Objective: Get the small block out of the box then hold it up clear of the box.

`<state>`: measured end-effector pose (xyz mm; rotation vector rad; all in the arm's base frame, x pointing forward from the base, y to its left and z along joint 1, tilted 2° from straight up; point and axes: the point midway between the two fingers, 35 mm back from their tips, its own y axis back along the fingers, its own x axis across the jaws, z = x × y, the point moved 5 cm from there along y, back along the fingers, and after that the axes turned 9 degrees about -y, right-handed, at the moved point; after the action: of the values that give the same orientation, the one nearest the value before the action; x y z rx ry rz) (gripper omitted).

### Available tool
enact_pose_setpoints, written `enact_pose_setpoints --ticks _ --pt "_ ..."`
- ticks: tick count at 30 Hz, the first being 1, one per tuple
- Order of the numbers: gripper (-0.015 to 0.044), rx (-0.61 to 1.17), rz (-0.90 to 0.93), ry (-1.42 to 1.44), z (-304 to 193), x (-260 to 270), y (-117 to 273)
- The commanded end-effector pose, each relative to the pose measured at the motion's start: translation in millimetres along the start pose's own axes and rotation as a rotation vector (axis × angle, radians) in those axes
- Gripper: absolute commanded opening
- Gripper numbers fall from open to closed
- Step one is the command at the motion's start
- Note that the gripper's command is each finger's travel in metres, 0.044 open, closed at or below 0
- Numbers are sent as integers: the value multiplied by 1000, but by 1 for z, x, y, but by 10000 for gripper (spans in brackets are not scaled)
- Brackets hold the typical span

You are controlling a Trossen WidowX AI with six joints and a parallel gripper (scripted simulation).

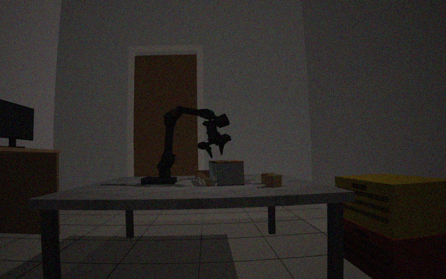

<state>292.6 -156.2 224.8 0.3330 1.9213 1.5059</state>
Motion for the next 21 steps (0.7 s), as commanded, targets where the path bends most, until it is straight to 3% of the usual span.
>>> enact_pose_setpoints --ticks 1,21 --pt "285 -36 17 -335 -6 1 -2" --pt "285 -80 312 -2385 -45 9 -5"
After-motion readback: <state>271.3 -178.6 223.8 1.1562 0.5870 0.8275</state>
